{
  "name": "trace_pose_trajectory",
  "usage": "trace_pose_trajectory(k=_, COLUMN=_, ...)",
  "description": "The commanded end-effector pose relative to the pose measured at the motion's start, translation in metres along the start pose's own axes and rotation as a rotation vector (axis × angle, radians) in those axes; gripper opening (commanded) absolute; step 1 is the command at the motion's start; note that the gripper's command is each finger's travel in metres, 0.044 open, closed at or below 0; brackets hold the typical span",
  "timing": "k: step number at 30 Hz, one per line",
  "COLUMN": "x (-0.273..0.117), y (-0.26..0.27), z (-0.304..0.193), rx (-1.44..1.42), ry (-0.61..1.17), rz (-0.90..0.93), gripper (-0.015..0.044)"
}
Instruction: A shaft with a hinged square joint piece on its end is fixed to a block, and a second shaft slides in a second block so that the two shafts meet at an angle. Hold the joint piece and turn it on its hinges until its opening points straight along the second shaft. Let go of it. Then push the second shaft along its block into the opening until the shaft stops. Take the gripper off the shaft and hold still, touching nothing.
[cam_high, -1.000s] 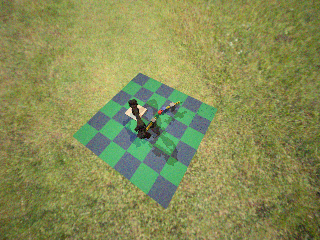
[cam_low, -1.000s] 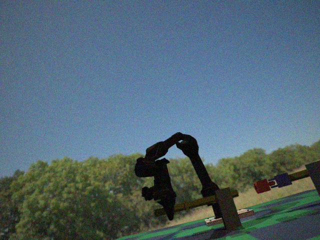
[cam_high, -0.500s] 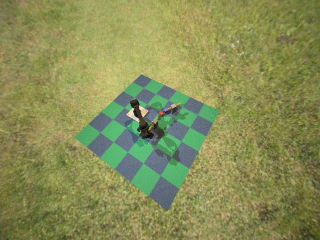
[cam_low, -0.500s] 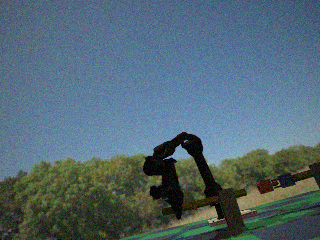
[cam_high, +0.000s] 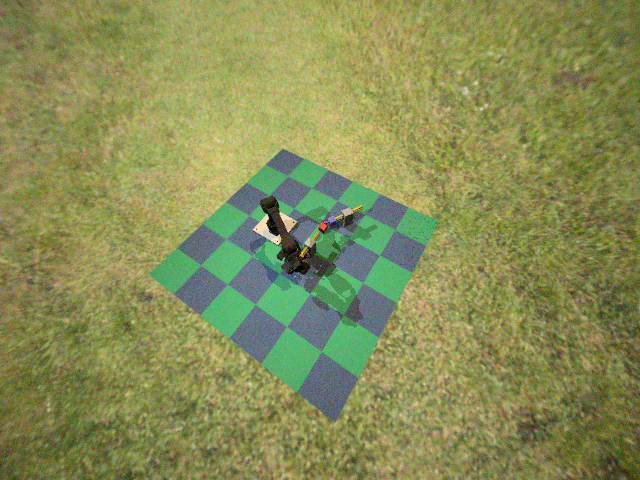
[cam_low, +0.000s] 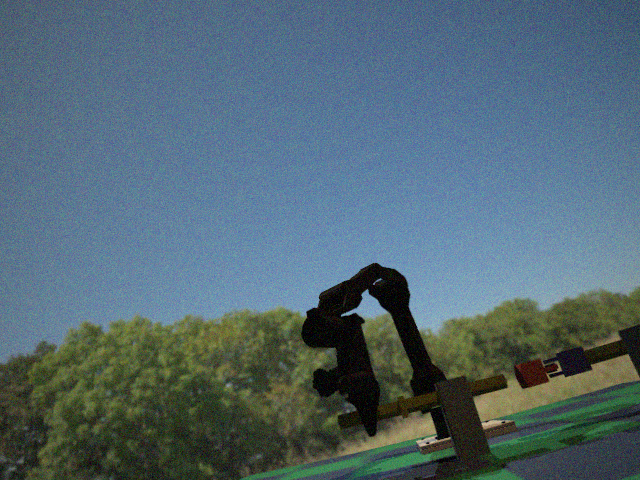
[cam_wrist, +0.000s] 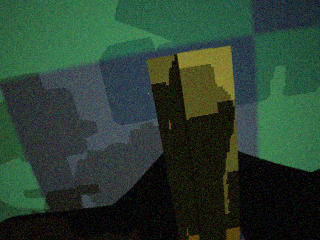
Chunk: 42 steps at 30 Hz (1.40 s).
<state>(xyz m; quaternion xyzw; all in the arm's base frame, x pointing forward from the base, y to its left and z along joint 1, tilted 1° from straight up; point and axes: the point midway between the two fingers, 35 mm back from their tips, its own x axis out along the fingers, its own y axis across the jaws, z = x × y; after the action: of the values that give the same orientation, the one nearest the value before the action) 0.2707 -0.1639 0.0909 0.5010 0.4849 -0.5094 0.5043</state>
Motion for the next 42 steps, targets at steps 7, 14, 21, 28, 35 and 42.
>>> trace_pose_trajectory(k=7, x=0.000, y=0.000, z=-0.017, rx=0.002, ry=-0.001, rz=0.004, gripper=0.0000)
trace_pose_trajectory(k=14, x=0.000, y=0.000, z=-0.027, rx=0.002, ry=0.000, rz=0.004, gripper=0.0000)
trace_pose_trajectory(k=21, x=0.000, y=0.000, z=-0.038, rx=0.002, ry=0.001, rz=0.004, gripper=0.0000)
trace_pose_trajectory(k=28, x=0.000, y=0.000, z=-0.049, rx=0.002, ry=0.002, rz=0.004, gripper=0.0000)
trace_pose_trajectory(k=35, x=0.000, y=0.001, z=-0.060, rx=0.002, ry=0.003, rz=0.004, gripper=0.0000)
trace_pose_trajectory(k=42, x=0.000, y=0.000, z=-0.061, rx=0.002, ry=0.004, rz=0.000, gripper=0.0000)
